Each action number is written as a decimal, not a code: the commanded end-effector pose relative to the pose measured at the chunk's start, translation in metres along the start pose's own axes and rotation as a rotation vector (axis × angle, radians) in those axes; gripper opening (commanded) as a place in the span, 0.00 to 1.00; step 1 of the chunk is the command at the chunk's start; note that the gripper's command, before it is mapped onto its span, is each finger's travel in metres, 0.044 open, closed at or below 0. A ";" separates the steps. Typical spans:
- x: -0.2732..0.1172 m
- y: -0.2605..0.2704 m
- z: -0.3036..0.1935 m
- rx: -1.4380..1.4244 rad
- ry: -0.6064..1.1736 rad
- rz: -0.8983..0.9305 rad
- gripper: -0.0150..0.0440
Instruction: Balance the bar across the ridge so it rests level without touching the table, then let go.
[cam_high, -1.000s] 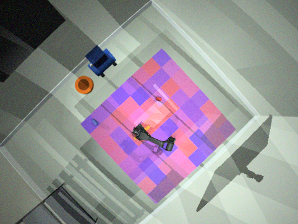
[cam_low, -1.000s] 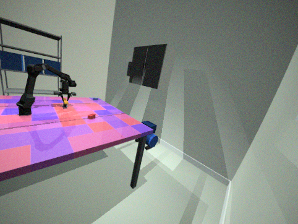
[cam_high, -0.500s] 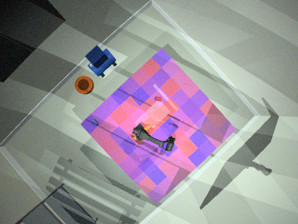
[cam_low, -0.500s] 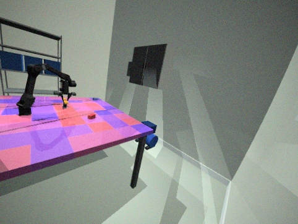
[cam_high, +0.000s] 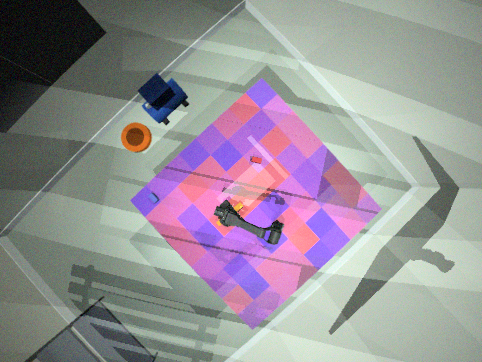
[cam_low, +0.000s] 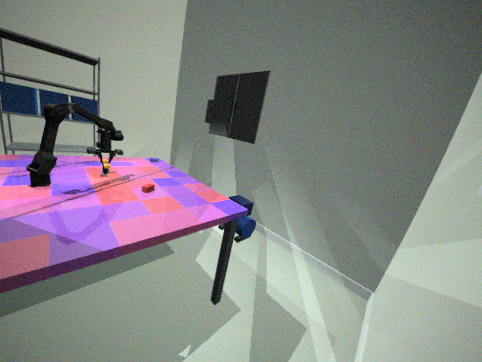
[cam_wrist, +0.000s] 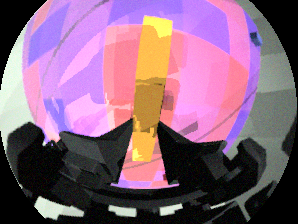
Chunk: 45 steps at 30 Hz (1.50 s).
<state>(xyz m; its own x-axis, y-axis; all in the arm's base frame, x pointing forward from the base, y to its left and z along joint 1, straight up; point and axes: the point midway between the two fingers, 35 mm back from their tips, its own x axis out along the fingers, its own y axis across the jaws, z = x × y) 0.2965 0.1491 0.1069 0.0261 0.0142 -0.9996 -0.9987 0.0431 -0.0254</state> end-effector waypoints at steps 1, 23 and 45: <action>0.000 0.000 0.000 0.001 0.000 -0.002 0.25; 0.002 0.000 0.000 0.001 0.000 -0.002 0.25; 0.004 0.000 0.000 0.001 0.000 -0.002 0.25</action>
<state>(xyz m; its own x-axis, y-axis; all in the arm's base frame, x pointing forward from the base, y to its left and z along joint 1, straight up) 0.2967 0.1492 0.1032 0.0261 0.0142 -0.9996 -0.9987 0.0431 -0.0254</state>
